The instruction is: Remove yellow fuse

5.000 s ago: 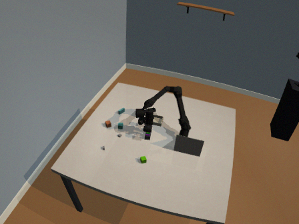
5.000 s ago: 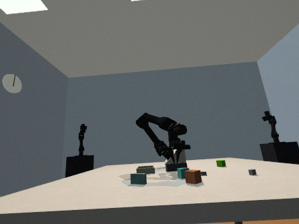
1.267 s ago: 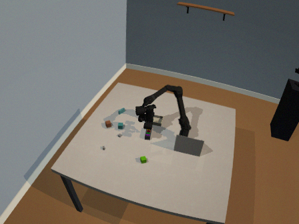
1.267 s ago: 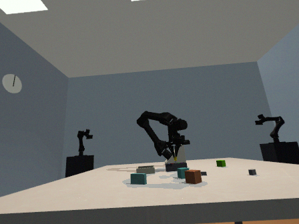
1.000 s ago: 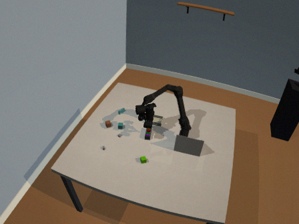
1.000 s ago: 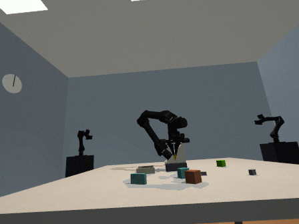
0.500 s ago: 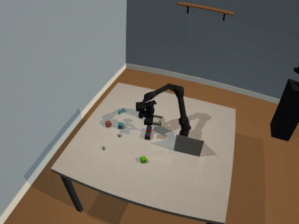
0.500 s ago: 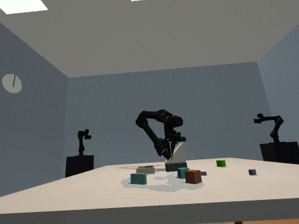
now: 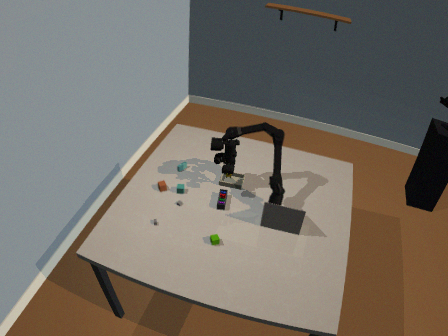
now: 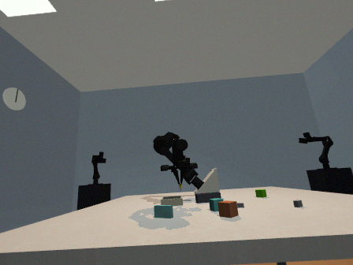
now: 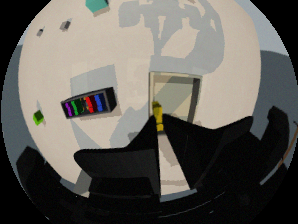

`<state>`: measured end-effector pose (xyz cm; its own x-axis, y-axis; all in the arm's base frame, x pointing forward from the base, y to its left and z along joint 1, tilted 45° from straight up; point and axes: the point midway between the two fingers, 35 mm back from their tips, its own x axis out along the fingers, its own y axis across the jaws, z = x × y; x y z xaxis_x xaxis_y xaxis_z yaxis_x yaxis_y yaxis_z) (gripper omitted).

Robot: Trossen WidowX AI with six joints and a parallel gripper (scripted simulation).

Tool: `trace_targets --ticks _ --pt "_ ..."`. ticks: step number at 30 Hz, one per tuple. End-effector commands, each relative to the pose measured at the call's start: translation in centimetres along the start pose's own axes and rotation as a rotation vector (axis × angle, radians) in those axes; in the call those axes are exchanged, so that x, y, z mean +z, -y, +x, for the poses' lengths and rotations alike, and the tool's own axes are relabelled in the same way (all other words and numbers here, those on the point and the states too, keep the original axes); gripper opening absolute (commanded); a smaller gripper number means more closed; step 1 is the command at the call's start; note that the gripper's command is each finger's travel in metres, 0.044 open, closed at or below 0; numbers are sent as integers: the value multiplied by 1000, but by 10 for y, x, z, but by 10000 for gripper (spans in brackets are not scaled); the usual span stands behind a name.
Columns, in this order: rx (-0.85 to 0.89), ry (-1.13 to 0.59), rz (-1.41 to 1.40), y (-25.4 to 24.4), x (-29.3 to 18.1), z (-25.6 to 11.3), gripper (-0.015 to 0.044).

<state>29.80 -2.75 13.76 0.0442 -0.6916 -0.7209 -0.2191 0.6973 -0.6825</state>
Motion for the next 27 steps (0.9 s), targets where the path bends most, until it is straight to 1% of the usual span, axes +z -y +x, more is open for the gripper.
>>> trace_targets --ticks 1,4,11,27 --pt "-12 9 8 34 -13 -3 0" --pt "-17 7 9 44 -19 -4 0" --pt "-17 7 9 44 -19 -2 0" --pt "-17 7 9 45 -18 23 0"
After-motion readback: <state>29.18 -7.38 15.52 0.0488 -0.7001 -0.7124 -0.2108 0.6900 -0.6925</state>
